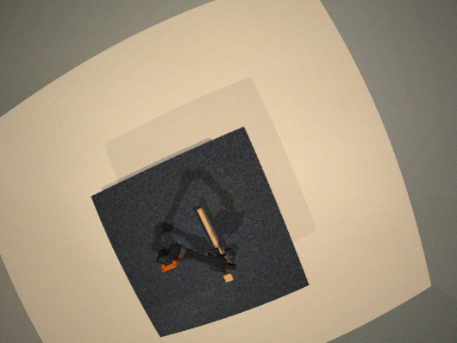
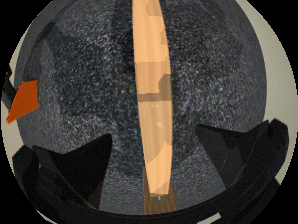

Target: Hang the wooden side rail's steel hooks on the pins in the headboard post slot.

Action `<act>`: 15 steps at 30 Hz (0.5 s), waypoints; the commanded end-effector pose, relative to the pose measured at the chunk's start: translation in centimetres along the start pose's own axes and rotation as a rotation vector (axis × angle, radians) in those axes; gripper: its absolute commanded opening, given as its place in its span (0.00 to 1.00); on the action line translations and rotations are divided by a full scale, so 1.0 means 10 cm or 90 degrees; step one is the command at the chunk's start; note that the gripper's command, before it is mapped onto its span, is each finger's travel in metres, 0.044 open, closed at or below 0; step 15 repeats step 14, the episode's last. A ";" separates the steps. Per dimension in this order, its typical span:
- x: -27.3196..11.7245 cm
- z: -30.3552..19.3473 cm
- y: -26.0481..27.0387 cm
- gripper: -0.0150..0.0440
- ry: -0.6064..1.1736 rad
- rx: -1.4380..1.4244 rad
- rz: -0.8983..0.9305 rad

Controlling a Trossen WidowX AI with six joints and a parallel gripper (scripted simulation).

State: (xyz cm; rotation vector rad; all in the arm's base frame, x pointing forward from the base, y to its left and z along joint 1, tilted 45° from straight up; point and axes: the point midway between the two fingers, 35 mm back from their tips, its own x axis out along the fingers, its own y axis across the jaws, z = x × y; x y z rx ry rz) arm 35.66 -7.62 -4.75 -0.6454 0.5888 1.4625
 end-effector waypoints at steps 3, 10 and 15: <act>-0.01 0.12 -0.02 1.00 0.000 -0.002 -0.002; -0.01 0.08 -0.02 1.00 0.001 -0.007 -0.001; -0.01 0.08 -0.02 1.00 0.001 -0.007 -0.001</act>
